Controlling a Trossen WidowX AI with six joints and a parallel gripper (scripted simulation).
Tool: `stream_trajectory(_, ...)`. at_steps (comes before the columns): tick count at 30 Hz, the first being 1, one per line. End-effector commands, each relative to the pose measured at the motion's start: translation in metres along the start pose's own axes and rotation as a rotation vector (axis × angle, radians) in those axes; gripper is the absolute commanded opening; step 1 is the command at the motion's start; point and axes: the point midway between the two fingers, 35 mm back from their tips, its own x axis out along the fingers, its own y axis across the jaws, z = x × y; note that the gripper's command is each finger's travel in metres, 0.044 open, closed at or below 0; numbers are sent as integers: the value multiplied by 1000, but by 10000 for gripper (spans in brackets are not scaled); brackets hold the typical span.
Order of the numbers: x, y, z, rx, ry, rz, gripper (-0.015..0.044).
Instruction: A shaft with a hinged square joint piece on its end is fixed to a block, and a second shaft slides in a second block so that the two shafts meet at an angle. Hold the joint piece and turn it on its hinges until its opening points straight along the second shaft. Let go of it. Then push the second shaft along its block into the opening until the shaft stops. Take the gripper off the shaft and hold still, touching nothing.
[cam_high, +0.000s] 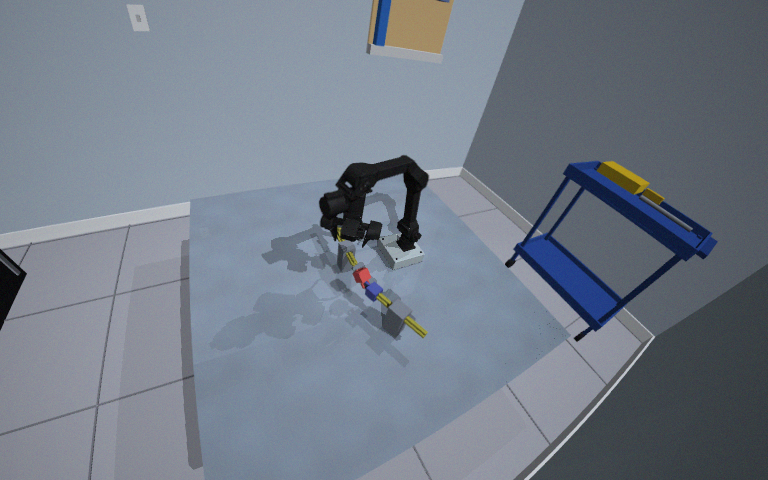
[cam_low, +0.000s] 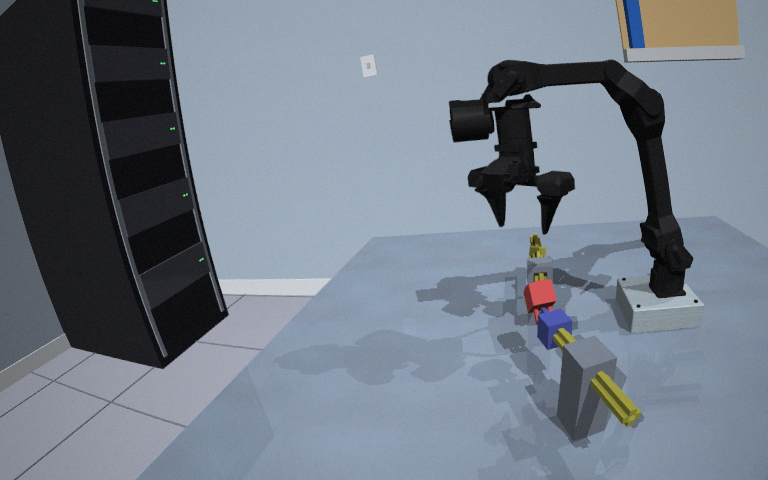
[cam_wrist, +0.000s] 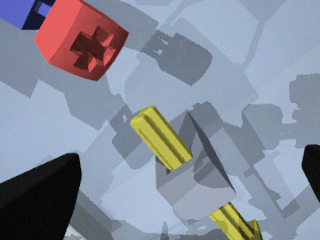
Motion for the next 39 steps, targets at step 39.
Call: stream_trajectory(39, 30, 0, 1, -921, -5, 13, 440)
